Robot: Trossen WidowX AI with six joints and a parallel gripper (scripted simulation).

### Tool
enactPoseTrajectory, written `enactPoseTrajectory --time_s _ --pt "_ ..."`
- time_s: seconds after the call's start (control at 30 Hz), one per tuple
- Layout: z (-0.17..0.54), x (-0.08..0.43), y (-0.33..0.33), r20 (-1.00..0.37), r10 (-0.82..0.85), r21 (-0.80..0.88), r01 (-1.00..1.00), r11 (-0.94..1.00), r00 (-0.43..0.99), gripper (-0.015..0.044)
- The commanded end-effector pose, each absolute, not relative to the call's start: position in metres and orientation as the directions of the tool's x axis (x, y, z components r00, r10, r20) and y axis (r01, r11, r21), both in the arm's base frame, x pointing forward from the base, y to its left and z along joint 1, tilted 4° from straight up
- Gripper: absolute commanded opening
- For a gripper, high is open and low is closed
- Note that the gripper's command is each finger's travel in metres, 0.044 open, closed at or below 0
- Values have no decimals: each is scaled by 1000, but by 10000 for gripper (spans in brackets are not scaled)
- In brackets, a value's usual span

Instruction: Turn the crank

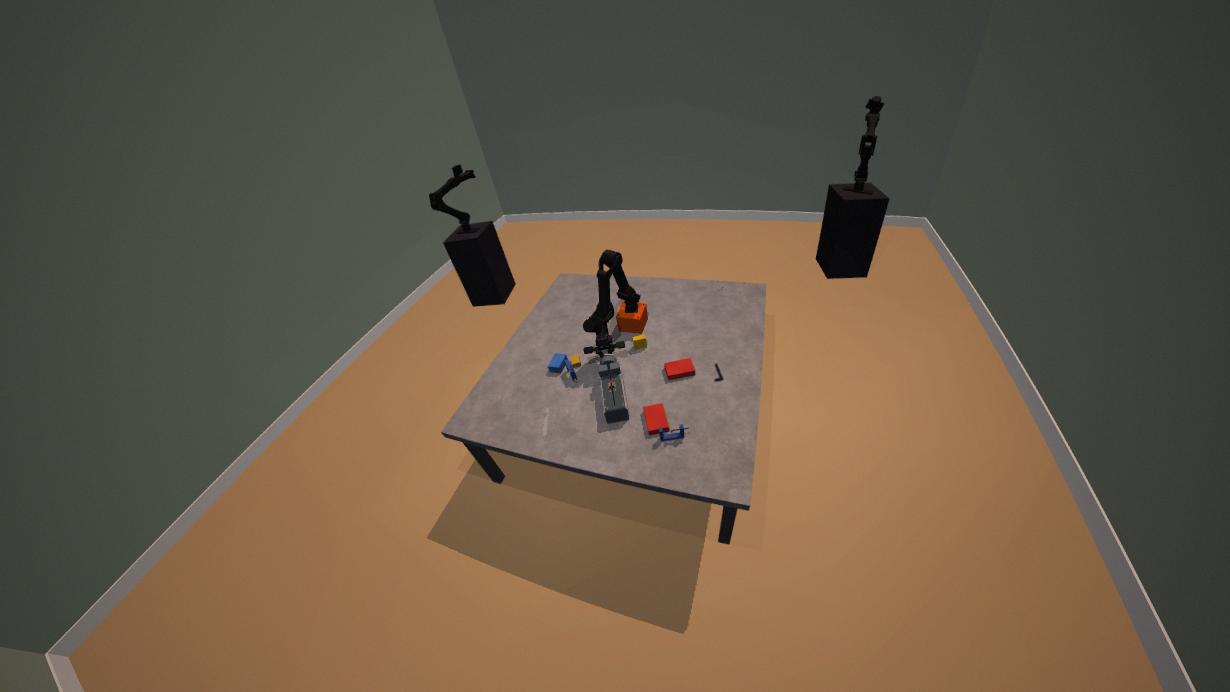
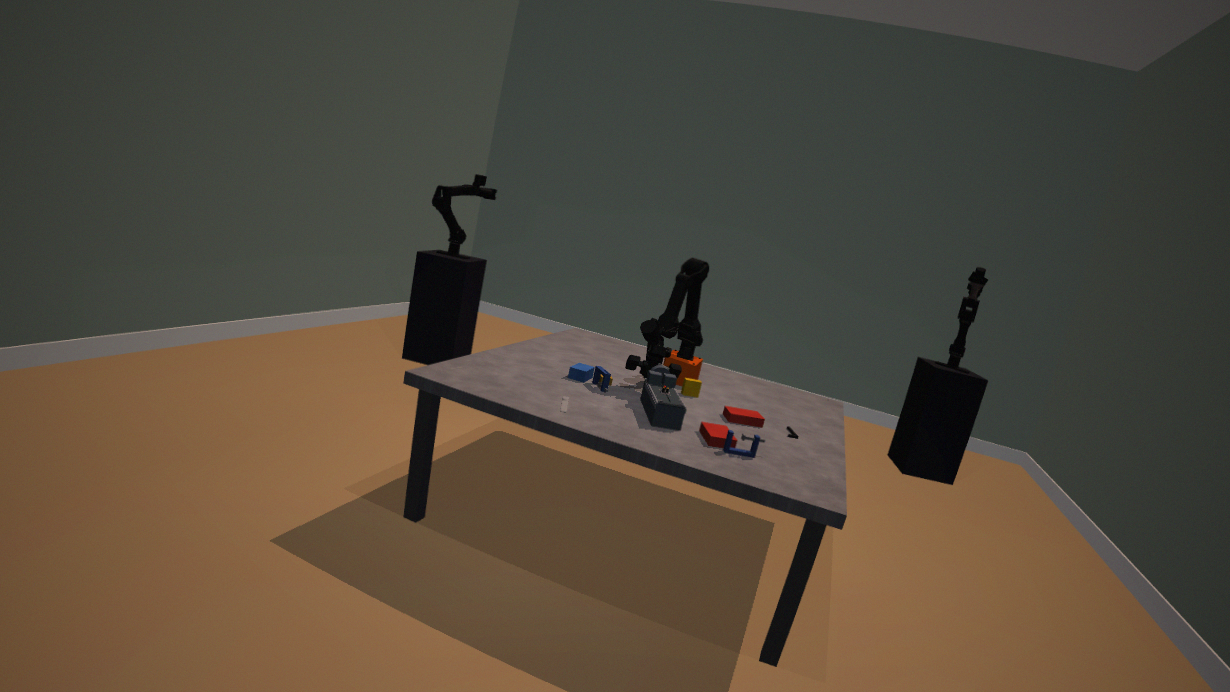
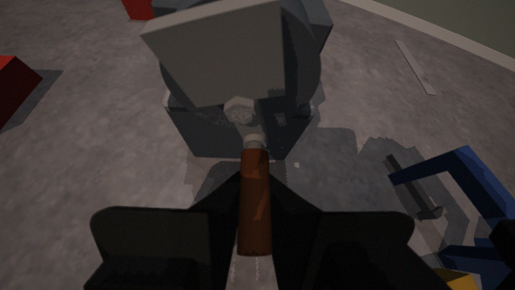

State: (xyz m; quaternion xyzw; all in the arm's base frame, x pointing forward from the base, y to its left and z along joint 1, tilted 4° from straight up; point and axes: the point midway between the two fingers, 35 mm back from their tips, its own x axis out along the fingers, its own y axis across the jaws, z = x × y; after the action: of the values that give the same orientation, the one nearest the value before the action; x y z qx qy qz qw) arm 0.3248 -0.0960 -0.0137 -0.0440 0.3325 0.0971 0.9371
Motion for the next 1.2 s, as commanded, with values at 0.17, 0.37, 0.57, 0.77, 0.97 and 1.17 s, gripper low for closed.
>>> enactPoseTrajectory --time_s 0.17,0.37,0.57,0.77,0.97,1.17 --pt "-17 323 -86 -637 176 0 -228 974 751 0" --pt "-16 322 -84 -637 176 0 -228 974 751 0" --pt "-16 322 -83 -637 176 0 -228 974 751 0" --pt "-15 322 -81 -637 176 0 -228 974 751 0" --pt "-14 321 -78 -637 176 0 -228 974 751 0" --pt "-13 320 -75 -637 177 1 -228 974 751 0"
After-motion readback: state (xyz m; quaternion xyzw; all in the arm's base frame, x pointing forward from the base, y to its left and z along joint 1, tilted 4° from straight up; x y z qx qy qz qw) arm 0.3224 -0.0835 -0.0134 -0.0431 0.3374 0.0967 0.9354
